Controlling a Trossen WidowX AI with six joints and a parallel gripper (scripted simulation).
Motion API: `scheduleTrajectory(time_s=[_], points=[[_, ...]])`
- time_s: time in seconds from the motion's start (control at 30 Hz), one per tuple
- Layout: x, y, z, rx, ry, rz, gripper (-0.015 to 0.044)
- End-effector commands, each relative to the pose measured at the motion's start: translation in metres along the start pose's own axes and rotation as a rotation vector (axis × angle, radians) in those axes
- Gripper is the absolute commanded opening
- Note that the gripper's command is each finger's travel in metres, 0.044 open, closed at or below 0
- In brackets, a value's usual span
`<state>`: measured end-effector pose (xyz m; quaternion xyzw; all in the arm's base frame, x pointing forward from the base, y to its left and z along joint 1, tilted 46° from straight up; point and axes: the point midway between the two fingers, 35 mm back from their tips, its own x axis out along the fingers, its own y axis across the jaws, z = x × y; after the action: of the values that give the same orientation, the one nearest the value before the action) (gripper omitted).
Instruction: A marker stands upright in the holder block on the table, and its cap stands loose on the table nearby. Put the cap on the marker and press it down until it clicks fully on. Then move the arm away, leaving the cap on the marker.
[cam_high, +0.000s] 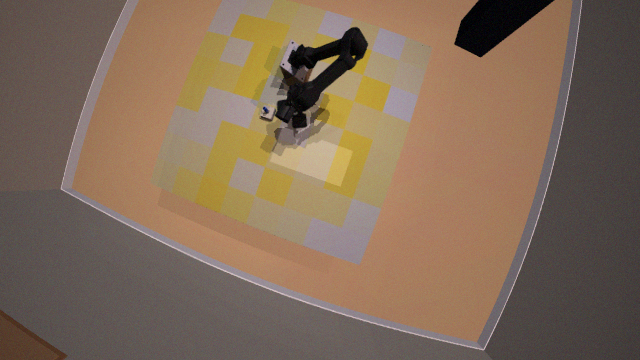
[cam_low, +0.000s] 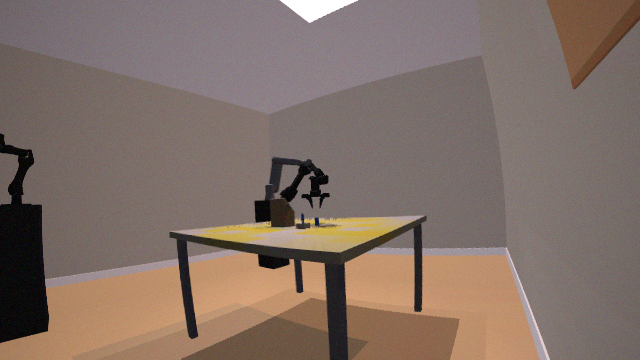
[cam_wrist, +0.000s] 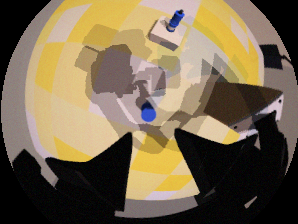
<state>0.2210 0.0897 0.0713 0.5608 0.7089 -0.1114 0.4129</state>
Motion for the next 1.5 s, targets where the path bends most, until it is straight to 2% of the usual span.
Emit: scheduleTrajectory(time_s=[0.0, 0.1, 0.23, 0.47, 1.47], points=[[-0.001, -0.001, 0.001, 0.046, 0.013, 0.009, 0.0241], [0.001, -0.001, 0.001, 0.046, 0.013, 0.009, 0.0241], [0.032, -0.001, 0.000, 0.046, 0.014, 0.009, 0.0241], [0.048, -0.001, 0.001, 0.046, 0.015, 0.010, 0.0241], [0.092, 0.000, 0.001, 0.046, 0.014, 0.009, 0.0241]])
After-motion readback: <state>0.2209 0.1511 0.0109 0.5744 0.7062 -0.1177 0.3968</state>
